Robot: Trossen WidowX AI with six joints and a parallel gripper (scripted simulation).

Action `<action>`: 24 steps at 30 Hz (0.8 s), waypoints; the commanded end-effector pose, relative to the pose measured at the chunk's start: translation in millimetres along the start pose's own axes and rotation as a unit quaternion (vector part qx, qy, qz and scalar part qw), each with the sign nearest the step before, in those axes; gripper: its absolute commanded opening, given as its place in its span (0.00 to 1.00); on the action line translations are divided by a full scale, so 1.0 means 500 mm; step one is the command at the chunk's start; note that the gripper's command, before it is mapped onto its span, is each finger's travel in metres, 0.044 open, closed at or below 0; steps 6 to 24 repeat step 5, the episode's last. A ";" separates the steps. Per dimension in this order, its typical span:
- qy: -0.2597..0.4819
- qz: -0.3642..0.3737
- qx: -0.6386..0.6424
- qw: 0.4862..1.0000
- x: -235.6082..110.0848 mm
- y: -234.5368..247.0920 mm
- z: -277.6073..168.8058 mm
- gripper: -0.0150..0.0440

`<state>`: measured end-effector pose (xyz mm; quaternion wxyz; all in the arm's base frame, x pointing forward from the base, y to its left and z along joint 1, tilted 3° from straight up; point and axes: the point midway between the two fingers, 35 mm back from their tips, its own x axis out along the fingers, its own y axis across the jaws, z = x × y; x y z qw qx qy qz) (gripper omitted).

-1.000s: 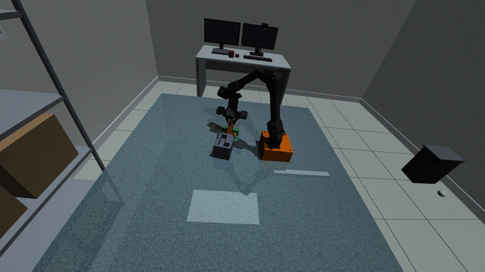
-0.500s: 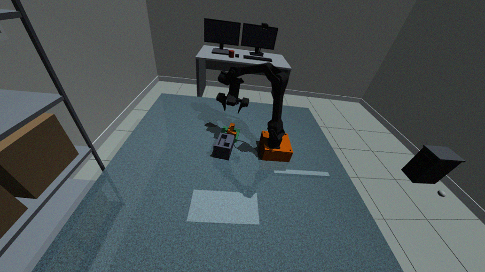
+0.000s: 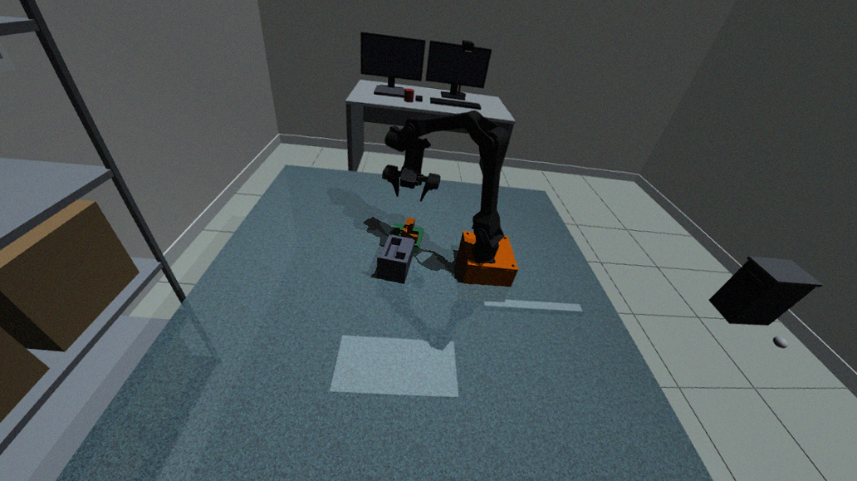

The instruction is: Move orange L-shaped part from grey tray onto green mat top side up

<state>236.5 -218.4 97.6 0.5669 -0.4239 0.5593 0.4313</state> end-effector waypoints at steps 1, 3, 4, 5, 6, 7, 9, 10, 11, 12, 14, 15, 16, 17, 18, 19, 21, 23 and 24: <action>0.001 -0.001 0.000 1.000 0.000 -0.001 -0.001 0.93; 0.001 -0.001 0.000 1.000 0.000 -0.001 -0.001 0.93; 0.001 -0.001 0.000 1.000 0.000 -0.001 -0.001 0.93; 0.001 -0.001 0.000 1.000 0.000 -0.001 -0.001 0.93; 0.001 -0.001 0.000 1.000 0.000 -0.001 -0.001 0.93; 0.001 -0.001 0.000 1.000 0.000 -0.001 -0.001 0.93; 0.001 -0.001 0.000 1.000 0.000 -0.001 -0.001 0.93; 0.001 -0.001 0.000 1.000 0.000 -0.001 -0.001 0.93; 0.001 -0.001 0.000 1.000 0.000 -0.001 -0.001 0.93; 0.001 -0.001 0.000 1.000 0.000 -0.001 -0.001 0.93; 0.001 -0.001 0.000 1.000 0.000 -0.001 -0.001 0.93; 0.001 -0.001 0.000 1.000 0.000 -0.001 -0.001 0.93; 0.001 -0.001 0.000 1.000 0.000 -0.001 -0.001 0.93; 0.001 -0.001 0.000 1.000 0.000 -0.001 -0.001 0.93; 0.001 -0.001 0.000 1.000 0.000 -0.001 -0.001 0.93; 0.001 -0.001 0.000 1.000 0.000 -0.001 -0.001 0.93; 0.001 -0.001 0.000 1.000 0.000 -0.001 -0.001 0.93; 0.001 -0.001 0.000 1.000 0.000 -0.001 -0.001 0.93; 0.001 -0.001 0.000 1.000 0.000 -0.001 -0.001 0.93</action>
